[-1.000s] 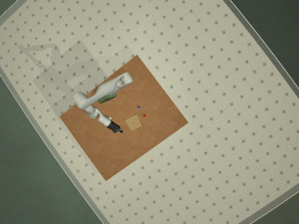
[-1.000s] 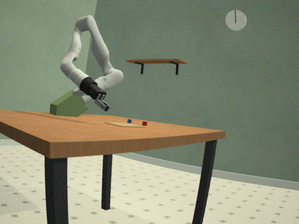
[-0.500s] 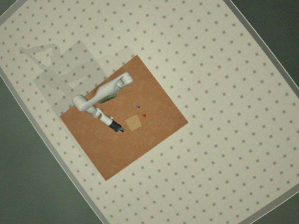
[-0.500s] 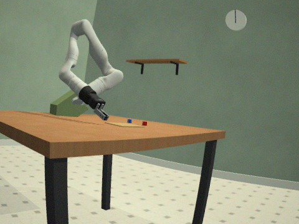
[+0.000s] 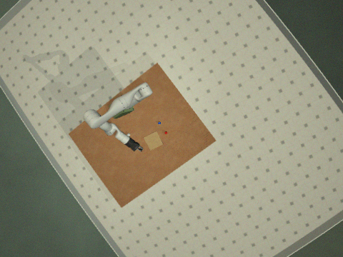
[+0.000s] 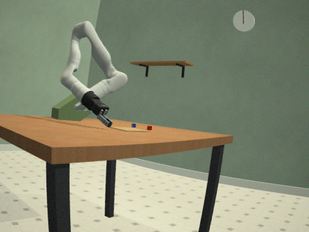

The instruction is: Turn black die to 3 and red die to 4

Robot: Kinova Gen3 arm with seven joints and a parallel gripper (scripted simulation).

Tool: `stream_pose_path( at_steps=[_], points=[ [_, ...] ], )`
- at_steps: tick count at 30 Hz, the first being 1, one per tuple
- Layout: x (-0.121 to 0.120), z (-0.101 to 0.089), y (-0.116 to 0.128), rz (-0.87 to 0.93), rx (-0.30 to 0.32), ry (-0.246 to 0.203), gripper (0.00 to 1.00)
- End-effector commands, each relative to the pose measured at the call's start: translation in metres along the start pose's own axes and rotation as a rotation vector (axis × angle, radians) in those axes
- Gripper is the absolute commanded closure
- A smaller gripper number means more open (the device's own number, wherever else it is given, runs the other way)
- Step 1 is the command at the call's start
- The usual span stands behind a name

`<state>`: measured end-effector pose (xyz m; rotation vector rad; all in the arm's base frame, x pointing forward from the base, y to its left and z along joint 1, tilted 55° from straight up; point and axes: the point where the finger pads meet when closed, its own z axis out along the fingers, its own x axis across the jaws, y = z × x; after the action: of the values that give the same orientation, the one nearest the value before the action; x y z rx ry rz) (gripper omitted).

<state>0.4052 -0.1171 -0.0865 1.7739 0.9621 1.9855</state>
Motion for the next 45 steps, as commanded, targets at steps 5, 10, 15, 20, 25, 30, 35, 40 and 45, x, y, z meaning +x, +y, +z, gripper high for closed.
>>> stream_pose_path(
  at_steps=[5,10,15,20,25,30,35,40,45],
  points=[
    [-0.0004,-0.0002,0.0008,-0.001,-0.001,-0.001,0.6],
    [-0.0004,-0.0002,0.0008,-0.001,-0.001,-0.001,0.6],
    [-0.0004,-0.0002,0.0008,-0.001,-0.001,-0.001,0.6],
    [-0.0004,-0.0002,0.0008,-0.001,-0.001,-0.001,0.6],
    [-0.0004,-0.0002,0.0008,-0.001,-0.001,-0.001,0.6],
    [-0.0004,-0.0001,0.0007,-0.001,-0.001,-0.001,0.6],
    [-0.0004,0.0005,-0.0005,-0.001,-0.001,-0.001,0.6],
    [-0.0004,0.0013,-0.002,-0.001,-0.001,-0.001,0.6],
    [-0.0004,0.003,-0.0051,-0.001,-0.001,-0.001,0.6]
  ],
)
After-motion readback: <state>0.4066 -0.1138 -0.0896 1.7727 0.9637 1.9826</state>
